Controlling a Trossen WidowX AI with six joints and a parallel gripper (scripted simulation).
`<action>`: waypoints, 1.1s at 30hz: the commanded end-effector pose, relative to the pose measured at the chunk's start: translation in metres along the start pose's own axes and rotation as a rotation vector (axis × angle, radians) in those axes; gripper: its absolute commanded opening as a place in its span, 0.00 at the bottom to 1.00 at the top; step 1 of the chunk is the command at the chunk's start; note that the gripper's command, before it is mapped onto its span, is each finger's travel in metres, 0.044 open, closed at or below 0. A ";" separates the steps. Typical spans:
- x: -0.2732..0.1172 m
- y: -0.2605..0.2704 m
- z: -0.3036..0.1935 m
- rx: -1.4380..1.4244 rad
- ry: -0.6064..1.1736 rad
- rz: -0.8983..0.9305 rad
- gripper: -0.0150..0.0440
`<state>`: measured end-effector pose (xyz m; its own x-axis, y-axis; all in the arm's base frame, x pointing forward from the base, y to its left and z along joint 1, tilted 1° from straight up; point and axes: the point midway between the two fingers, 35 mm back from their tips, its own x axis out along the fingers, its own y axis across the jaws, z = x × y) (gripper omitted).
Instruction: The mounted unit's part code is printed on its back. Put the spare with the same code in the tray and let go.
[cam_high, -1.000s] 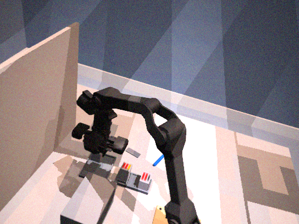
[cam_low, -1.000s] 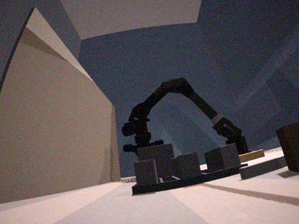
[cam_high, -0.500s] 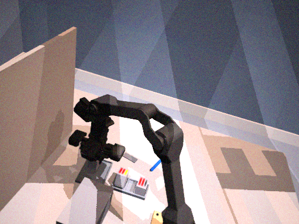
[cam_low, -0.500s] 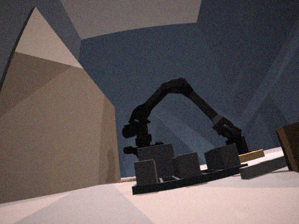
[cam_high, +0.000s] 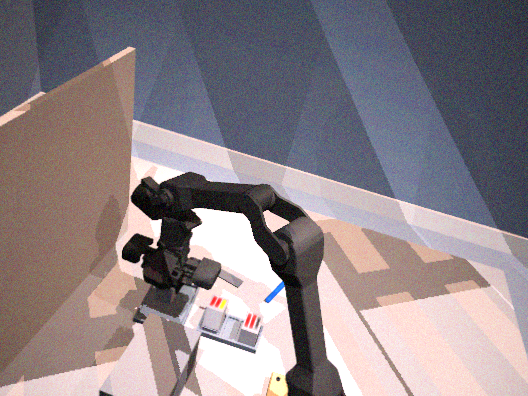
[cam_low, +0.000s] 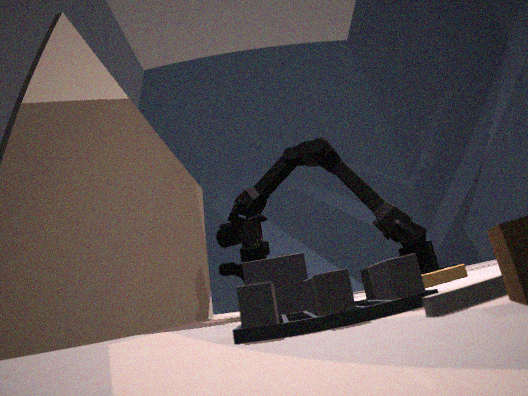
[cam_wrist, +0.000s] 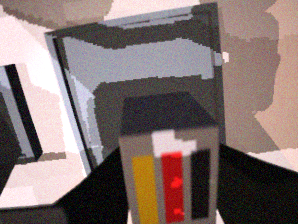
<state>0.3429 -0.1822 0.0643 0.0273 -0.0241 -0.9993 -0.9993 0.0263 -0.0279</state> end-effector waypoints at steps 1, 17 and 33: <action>0.004 0.001 0.000 -0.005 0.002 0.000 0.25; 0.014 0.003 0.001 -0.005 0.002 0.001 0.25; 0.016 0.004 0.002 0.000 0.000 0.000 0.65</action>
<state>0.3398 -0.1808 0.0477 0.0271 -0.0240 -0.9993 -0.9993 0.0263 -0.0278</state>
